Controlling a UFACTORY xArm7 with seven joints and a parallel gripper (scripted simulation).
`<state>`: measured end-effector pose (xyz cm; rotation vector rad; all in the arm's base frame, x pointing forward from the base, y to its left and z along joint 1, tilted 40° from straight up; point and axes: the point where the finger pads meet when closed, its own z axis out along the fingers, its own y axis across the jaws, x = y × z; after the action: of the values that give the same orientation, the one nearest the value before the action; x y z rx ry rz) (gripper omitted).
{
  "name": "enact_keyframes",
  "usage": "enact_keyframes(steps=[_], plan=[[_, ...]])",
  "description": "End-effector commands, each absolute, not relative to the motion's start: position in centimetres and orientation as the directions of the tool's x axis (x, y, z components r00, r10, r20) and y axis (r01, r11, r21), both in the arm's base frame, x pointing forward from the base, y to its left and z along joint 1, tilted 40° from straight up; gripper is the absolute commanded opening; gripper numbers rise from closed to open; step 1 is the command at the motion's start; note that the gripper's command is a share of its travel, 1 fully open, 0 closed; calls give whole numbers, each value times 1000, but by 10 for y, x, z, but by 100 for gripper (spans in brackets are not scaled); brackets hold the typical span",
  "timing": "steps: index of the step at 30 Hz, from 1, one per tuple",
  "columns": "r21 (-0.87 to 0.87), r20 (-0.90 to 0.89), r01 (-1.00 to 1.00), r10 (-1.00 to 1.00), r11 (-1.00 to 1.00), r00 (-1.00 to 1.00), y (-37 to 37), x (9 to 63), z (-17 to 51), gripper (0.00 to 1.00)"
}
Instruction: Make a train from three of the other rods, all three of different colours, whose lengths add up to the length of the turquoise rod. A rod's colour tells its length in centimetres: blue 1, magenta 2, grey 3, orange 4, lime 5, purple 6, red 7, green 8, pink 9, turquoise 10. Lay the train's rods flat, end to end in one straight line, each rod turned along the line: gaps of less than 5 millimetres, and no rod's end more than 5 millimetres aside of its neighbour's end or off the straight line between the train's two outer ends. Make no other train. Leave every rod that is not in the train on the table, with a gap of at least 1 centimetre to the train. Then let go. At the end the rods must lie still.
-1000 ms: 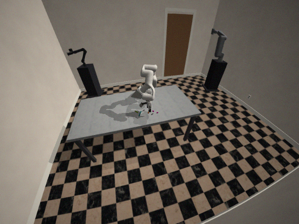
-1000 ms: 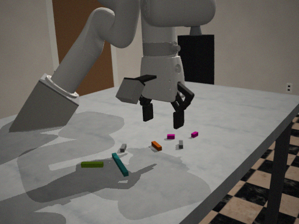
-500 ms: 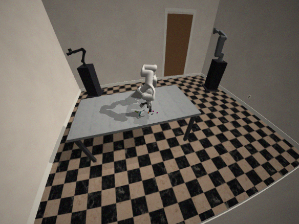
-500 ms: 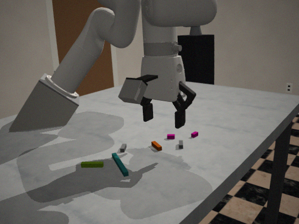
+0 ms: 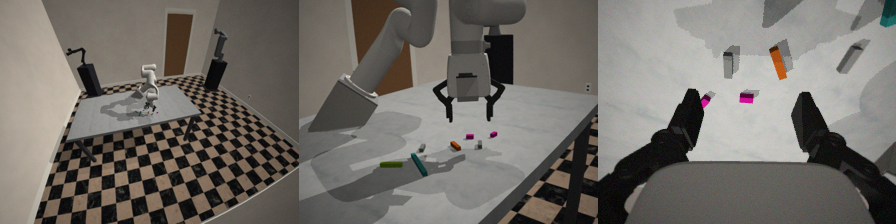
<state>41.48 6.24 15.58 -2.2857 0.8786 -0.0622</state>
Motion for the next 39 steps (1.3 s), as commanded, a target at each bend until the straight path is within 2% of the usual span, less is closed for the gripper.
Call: enact_keyframes(steps=[1,11,15,17,18,20,31,34,35,39], plan=[[-639,-82,-439,-511,-632,856,66,414,160,100],[-622,166,-81,-232,-779,958,78,412,169,100],[-584,273,88,-93,-807,958,83,411,173,100],[-584,273,88,-93,-807,958,83,411,173,100],[-546,342,205,7,-812,940,86,410,176,100],[-531,364,244,41,-811,930,88,410,177,100],[-303,568,646,411,-701,713,102,407,188,100],[-278,581,676,442,-682,684,103,407,189,100],[-205,610,755,522,-623,596,106,406,192,100],[-128,631,823,595,-553,498,110,405,195,100]])
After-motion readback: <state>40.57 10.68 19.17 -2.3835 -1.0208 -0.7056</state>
